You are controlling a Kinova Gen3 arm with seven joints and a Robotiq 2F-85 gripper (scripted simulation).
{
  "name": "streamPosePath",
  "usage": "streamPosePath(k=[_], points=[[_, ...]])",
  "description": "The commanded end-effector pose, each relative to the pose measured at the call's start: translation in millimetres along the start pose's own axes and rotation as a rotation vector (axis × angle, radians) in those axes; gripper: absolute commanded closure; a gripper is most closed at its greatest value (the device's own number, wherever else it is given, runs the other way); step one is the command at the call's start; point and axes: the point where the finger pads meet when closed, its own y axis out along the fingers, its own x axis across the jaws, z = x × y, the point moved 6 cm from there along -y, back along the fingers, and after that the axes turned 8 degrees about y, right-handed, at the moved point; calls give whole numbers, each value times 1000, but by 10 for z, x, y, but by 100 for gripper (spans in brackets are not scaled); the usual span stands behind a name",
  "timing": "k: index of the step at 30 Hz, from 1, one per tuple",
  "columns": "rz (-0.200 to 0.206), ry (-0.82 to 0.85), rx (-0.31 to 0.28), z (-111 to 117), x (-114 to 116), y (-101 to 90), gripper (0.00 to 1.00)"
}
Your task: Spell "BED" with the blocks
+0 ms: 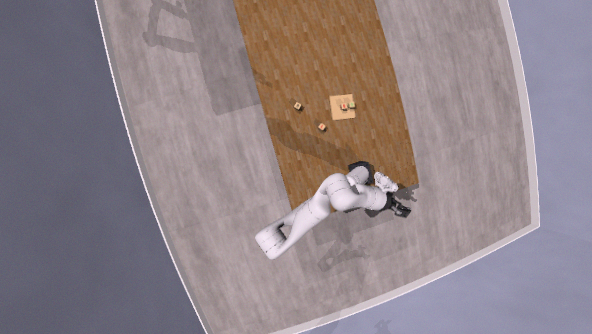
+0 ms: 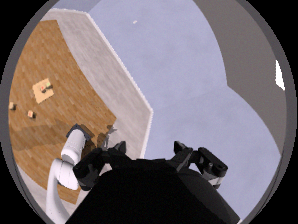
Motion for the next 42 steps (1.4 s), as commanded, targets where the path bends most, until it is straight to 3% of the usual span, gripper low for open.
streamPosePath(k=[1,20,26,32,34,38,42], points=[[0,0,0,3,3,0,0],[1,-1,1,10,-4,0,0],[32,-21,23,165,-153,-7,0],[129,-78,79,571,-639,-50,0],[129,-78,79,571,-639,-50,0],[239,-133,120,902,-1205,-129,0],[382,-194,143,1167,-1950,-271,0]])
